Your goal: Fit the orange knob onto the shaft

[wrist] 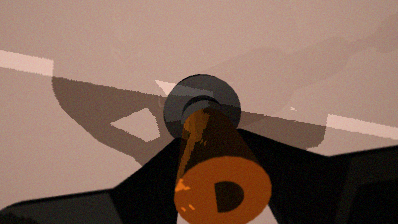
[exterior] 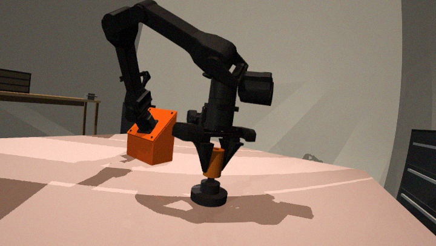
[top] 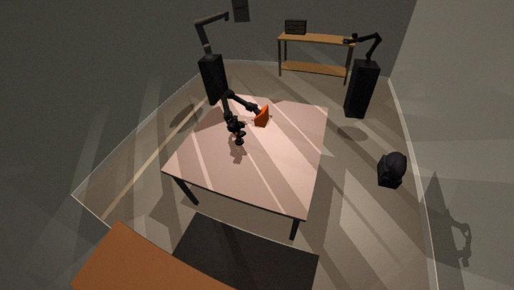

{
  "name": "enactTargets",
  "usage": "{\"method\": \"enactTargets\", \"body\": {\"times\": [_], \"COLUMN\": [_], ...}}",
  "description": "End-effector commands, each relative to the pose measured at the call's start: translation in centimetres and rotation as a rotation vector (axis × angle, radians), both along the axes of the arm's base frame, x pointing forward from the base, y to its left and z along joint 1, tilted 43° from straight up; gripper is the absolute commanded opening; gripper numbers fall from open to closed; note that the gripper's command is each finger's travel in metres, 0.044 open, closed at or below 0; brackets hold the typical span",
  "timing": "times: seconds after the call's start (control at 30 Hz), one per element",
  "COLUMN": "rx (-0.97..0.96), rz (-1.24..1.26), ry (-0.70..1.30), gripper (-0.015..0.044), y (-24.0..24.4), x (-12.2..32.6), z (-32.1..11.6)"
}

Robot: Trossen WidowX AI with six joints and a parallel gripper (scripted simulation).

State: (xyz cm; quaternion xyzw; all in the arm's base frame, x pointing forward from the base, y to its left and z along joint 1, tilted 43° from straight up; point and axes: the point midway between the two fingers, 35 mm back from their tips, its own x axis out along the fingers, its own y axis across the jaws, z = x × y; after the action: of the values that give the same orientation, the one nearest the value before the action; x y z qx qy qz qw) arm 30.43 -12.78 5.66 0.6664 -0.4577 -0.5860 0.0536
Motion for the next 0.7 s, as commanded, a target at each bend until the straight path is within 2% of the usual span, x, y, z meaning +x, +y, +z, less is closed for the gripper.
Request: {"method": "enactTargets", "body": {"times": [0.0, 0.4, 0.67], "rx": [-0.004, -0.003, 0.018], "rz": [0.003, 0.009, 0.156], "ry": [-0.002, 0.004, 0.14], "gripper": [0.0, 0.0, 0.0], "y": [-0.11, 0.16, 0.27], "x": [0.04, 0.09, 0.19], "z": [0.09, 0.43, 0.22]}}
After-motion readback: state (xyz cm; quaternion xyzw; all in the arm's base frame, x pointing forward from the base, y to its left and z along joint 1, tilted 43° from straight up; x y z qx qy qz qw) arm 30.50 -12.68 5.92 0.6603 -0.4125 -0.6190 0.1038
